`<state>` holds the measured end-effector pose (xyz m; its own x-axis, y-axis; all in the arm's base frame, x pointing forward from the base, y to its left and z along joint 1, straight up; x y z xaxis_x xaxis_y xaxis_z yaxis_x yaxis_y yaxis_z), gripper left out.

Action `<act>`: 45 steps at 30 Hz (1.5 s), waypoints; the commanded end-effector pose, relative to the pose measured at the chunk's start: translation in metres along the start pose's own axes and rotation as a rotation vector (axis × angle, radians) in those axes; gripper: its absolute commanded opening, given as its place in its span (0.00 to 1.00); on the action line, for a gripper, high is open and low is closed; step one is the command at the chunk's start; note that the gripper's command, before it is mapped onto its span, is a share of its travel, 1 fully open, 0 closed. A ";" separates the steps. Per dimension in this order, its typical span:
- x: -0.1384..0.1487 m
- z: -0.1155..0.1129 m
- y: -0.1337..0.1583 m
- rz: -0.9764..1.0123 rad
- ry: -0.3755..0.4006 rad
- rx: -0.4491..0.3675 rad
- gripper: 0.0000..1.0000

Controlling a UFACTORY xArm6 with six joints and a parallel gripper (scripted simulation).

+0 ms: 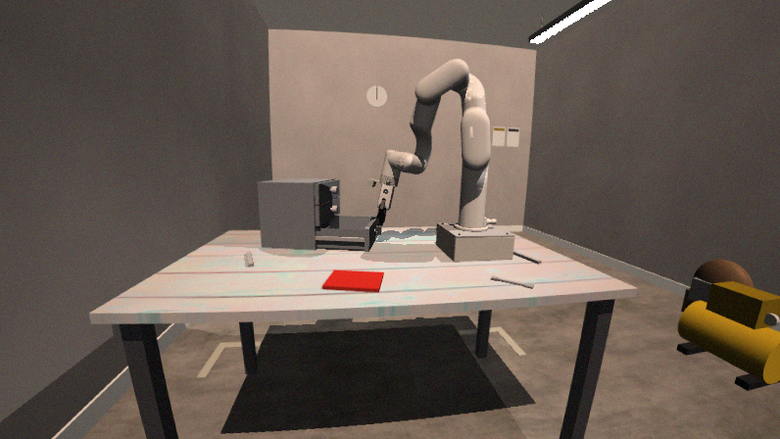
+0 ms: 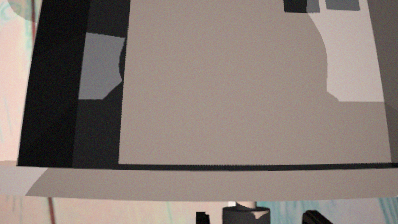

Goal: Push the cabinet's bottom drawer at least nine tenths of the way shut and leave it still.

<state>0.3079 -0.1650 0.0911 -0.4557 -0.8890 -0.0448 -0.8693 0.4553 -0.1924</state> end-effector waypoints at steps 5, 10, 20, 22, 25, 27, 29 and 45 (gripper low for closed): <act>0.000 0.001 -0.001 0.000 0.000 0.003 0.60; 0.000 0.004 0.000 0.000 0.000 0.003 0.60; 0.001 0.015 0.003 0.000 0.000 0.003 0.60; 0.001 0.017 0.003 0.000 0.000 0.003 0.60; 0.001 0.021 0.004 0.000 0.000 0.003 0.60; 0.001 0.021 0.004 0.000 0.000 0.003 0.60; 0.001 0.024 0.005 0.000 0.000 0.003 0.60; 0.002 0.040 0.009 0.000 0.000 0.003 0.60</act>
<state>0.3081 -0.1640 0.0519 -0.4589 -0.8879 -0.0318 -0.8723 0.4571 -0.1737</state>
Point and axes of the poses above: the point where the finger pads meet when closed, its own z axis out along the fingers, its own x axis across the jaws, y = z × x, the point moved 9 cm from there along -z, back along the fingers, and after that the axes turned 13 degrees about z, right-handed, at the moved point
